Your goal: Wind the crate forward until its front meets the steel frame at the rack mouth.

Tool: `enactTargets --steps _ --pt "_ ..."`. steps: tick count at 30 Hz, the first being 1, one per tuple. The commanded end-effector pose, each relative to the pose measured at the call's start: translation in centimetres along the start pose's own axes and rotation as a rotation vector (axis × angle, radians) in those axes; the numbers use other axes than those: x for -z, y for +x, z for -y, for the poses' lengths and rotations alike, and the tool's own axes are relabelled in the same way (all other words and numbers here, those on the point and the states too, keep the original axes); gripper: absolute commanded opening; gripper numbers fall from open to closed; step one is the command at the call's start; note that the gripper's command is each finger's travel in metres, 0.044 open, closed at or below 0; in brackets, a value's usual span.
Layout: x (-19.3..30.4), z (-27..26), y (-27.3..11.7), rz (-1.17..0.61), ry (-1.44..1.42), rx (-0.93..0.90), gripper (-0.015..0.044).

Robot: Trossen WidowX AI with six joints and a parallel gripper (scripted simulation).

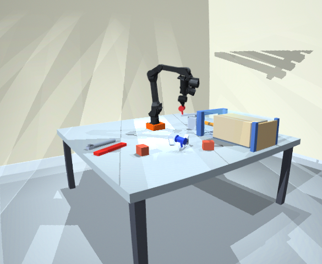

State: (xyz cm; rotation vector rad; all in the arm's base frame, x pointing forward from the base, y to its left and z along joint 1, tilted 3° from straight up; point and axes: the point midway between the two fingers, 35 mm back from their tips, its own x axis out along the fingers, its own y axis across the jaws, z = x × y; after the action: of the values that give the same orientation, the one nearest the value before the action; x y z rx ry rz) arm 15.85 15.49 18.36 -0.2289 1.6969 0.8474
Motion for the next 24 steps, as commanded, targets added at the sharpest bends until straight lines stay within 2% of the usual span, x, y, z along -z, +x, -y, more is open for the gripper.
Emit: enactTargets --steps 1,6,16,21,24 --pt "-1.6 -2.0 -0.5 -0.017 -0.140 0.247 0.0440" --pt "-3.2 -4.9 -1.4 0.036 -0.293 0.475 0.0440" --pt "-3.2 -4.9 -1.3 0.038 -0.298 0.483 0.0440" --pt "-3.7 -2.6 3.1 0.014 -0.293 0.487 0.0440" --pt "-3.7 -2.2 3.8 0.010 -0.292 0.487 0.0440"
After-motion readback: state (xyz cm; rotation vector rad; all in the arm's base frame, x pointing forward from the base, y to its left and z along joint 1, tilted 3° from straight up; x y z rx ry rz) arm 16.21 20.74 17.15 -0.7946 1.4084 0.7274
